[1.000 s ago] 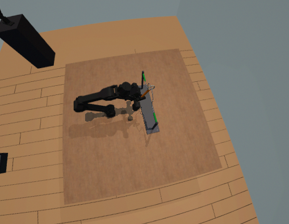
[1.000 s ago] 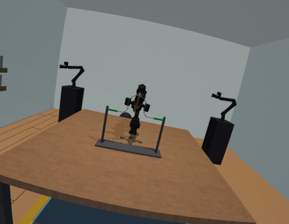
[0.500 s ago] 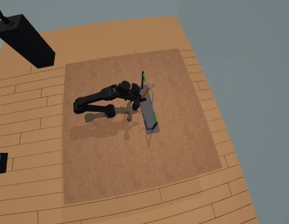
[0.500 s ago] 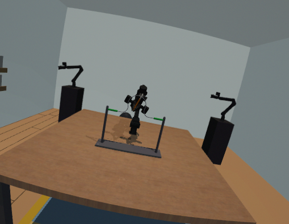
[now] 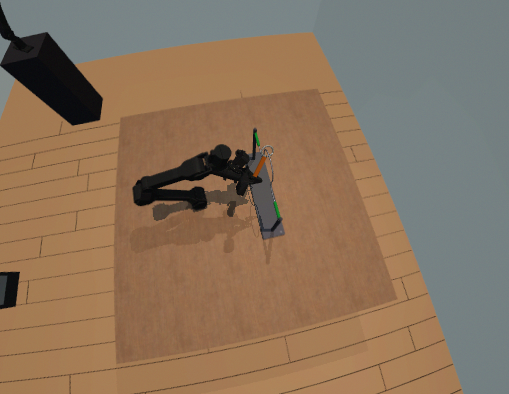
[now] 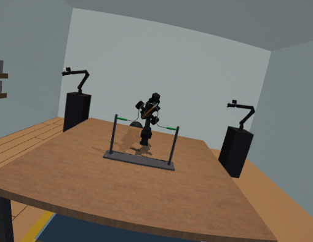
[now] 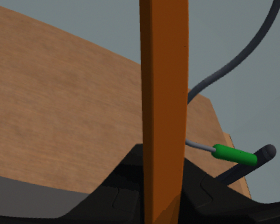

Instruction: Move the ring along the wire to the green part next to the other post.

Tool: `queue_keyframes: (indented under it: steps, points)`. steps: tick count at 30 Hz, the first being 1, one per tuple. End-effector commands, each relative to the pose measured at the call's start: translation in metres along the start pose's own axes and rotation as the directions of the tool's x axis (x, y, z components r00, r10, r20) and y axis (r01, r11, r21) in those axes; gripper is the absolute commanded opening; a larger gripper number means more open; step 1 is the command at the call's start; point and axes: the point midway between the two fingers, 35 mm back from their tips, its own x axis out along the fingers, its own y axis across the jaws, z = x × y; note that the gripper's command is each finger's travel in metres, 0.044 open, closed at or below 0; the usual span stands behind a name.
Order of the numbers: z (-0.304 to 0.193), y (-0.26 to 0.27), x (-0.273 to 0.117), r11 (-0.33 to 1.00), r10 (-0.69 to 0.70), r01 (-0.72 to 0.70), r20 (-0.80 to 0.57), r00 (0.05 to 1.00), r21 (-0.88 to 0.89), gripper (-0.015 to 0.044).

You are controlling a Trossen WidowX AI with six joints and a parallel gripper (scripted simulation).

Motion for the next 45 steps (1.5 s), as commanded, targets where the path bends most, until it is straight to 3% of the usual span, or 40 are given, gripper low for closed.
queue_keyframes:
  steps: [1, 22, 45]
  points:
    - [-0.001, -0.003, 0.0, 0.998, -0.037, 0.038, 0.005, 0.999, -0.058, -0.015]
    - [0.002, -0.018, 0.0, 0.915, -0.2, 0.214, 0.077, 0.977, -0.342, -0.015]
    - [0.01, -0.033, -0.003, 0.702, -0.333, 0.385, 0.202, 0.921, -0.599, -0.015]
